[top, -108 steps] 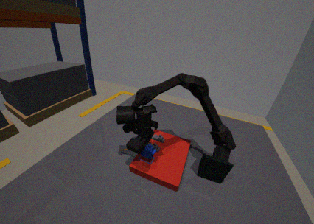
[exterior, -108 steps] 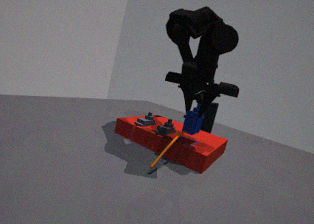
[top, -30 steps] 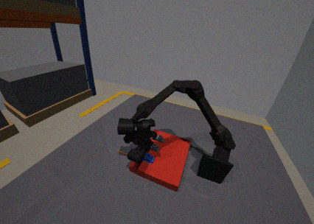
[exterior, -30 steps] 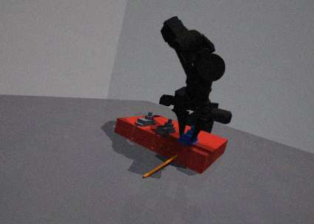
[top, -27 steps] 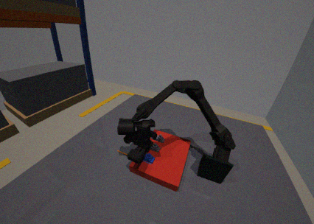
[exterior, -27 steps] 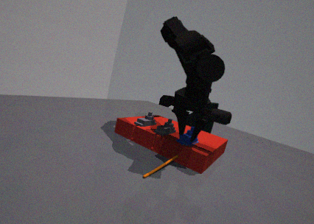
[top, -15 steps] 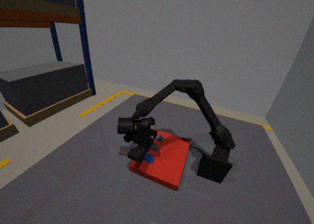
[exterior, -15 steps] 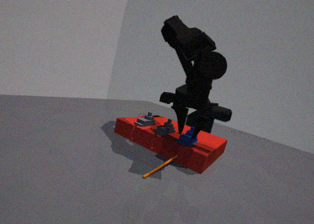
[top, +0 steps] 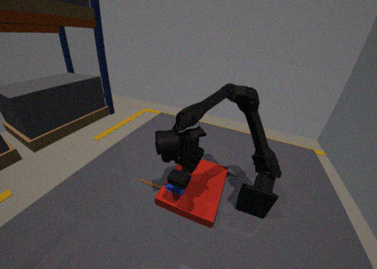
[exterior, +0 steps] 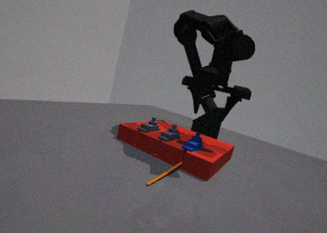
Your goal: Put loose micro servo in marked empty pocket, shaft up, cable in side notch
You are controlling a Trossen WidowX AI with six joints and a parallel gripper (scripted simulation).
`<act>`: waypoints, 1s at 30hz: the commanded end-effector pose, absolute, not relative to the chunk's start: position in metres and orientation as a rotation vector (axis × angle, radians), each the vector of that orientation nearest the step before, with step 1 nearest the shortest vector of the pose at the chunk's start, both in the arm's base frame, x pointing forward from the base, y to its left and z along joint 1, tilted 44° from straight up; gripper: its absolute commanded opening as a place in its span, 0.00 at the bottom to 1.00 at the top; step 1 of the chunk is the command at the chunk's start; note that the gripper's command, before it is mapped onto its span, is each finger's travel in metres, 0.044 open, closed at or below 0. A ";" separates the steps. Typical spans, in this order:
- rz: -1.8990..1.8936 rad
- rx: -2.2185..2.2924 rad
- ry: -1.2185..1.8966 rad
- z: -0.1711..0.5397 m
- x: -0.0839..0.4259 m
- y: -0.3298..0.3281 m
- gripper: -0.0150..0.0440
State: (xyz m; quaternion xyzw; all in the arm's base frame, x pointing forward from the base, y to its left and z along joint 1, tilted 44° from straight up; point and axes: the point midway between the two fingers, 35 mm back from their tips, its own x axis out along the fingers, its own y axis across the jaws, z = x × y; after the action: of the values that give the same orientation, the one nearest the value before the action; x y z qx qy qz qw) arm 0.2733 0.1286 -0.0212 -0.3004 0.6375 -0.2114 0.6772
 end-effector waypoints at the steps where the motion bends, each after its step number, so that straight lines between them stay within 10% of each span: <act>1: -0.476 -0.681 1.437 -0.004 0.228 0.136 1.00; 30: -0.458 -0.690 1.425 0.034 0.220 0.172 1.00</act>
State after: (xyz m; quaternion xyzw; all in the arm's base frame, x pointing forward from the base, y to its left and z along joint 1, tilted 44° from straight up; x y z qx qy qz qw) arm 0.2211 0.1717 0.0345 -0.3092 0.6328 -0.2025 0.6804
